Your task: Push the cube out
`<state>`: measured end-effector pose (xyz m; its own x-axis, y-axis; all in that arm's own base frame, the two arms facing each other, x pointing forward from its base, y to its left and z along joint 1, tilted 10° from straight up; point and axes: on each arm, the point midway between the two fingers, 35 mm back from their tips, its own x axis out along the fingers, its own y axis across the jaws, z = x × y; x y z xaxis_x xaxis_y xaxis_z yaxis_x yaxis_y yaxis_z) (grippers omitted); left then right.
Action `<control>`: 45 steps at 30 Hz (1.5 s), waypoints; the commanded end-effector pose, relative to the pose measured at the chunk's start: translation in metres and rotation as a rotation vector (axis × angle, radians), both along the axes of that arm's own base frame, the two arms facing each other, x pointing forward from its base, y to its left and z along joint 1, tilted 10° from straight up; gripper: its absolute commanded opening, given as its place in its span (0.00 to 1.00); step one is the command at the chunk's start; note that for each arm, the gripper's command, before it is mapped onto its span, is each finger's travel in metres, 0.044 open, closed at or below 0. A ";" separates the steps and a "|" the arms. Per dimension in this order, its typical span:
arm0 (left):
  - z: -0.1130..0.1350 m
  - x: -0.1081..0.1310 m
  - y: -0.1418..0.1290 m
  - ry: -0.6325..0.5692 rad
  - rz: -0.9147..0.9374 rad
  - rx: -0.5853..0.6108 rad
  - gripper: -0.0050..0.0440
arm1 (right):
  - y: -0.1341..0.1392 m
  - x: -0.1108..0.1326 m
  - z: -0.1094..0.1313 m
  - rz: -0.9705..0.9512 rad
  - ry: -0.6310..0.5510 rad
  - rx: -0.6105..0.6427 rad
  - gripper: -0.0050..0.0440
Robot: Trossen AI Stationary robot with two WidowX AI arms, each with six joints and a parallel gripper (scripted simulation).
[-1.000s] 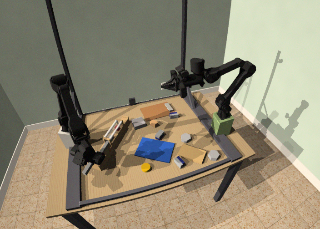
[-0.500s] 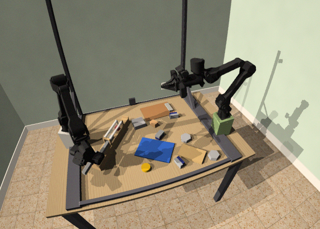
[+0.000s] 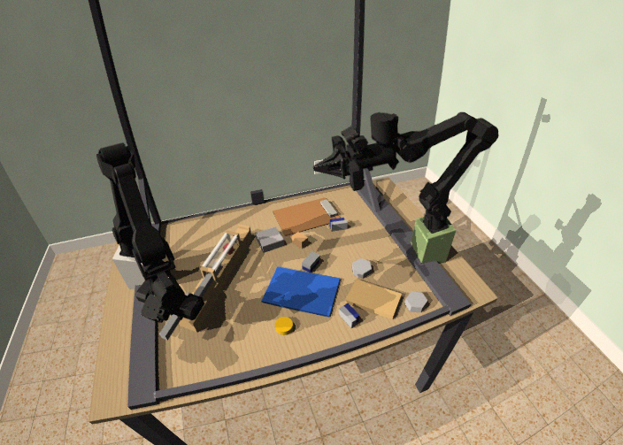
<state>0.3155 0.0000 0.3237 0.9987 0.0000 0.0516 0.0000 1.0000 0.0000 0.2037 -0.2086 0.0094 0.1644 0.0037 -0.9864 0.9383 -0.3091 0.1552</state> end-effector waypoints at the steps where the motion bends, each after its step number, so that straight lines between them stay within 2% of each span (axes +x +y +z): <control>1: 0.008 -0.002 0.000 -0.021 -0.002 0.003 0.10 | -0.003 0.004 0.002 -0.003 -0.016 -0.017 0.10; 26: 0.008 -0.002 0.000 -0.021 -0.002 0.003 0.10 | -0.002 0.007 -0.024 -0.004 -0.010 -0.011 0.10; 45: 0.008 -0.002 0.000 -0.021 -0.002 0.003 0.10 | 0.006 0.009 -0.024 -0.003 -0.010 -0.011 0.10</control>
<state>0.3155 0.0000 0.3237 0.9987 0.0000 0.0516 0.0000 1.0000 0.0000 0.2111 -0.2012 -0.0203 0.1602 0.0117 -0.9870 0.9393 -0.3091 0.1488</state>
